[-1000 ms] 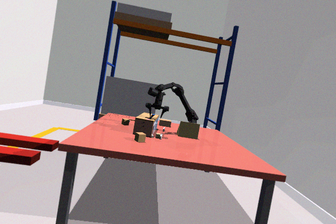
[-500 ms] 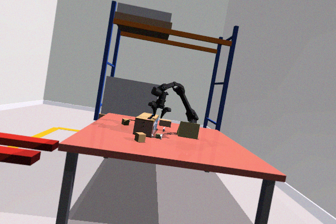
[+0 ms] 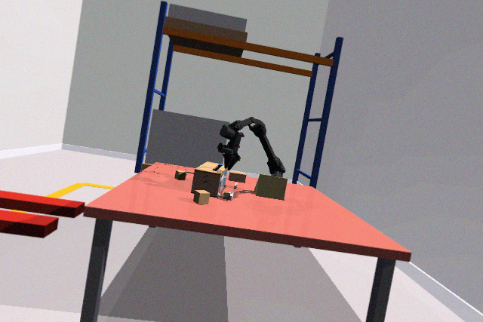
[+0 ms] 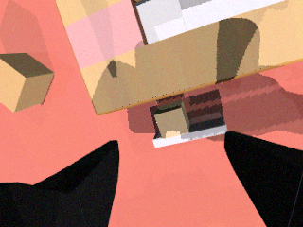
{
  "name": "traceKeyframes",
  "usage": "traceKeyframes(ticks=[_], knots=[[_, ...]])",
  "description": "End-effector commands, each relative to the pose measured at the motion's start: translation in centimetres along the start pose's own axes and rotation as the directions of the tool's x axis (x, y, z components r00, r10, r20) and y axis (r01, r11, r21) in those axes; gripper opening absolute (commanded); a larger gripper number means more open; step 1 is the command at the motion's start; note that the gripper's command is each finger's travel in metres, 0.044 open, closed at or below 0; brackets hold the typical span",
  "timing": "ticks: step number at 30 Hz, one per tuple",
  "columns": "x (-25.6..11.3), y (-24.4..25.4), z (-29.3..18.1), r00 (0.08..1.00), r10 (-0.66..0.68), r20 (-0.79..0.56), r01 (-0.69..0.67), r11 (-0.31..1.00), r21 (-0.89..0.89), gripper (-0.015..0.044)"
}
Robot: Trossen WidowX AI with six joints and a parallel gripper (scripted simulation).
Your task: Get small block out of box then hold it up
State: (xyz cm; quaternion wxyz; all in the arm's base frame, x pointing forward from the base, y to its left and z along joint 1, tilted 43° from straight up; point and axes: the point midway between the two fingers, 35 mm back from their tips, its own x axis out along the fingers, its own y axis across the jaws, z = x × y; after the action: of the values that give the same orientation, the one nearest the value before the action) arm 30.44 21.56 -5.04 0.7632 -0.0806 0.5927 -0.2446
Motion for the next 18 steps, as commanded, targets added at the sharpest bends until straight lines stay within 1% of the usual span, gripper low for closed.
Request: traceKeyframes(ticks=[1, 5, 10, 14, 18], knots=[[-0.23, 0.8, -0.92, 0.993, -0.05, 0.108, 0.116, 0.602, -0.79, 0.0285], [-0.24, 0.97, -1.12, 0.989, -0.06, 0.132, 0.145, 0.43, -0.891, 0.0285], [-0.26, 1.14, -1.32, 0.985, -0.07, 0.156, 0.167, 0.196, -0.966, 0.0285], [-0.29, 1.31, -1.52, 0.98, -0.078, 0.18, 0.181, -0.004, -0.984, 0.0285], [-0.32, 1.44, -1.68, 0.976, -0.085, 0.2, 0.18, -0.2, -0.963, 0.0285]])
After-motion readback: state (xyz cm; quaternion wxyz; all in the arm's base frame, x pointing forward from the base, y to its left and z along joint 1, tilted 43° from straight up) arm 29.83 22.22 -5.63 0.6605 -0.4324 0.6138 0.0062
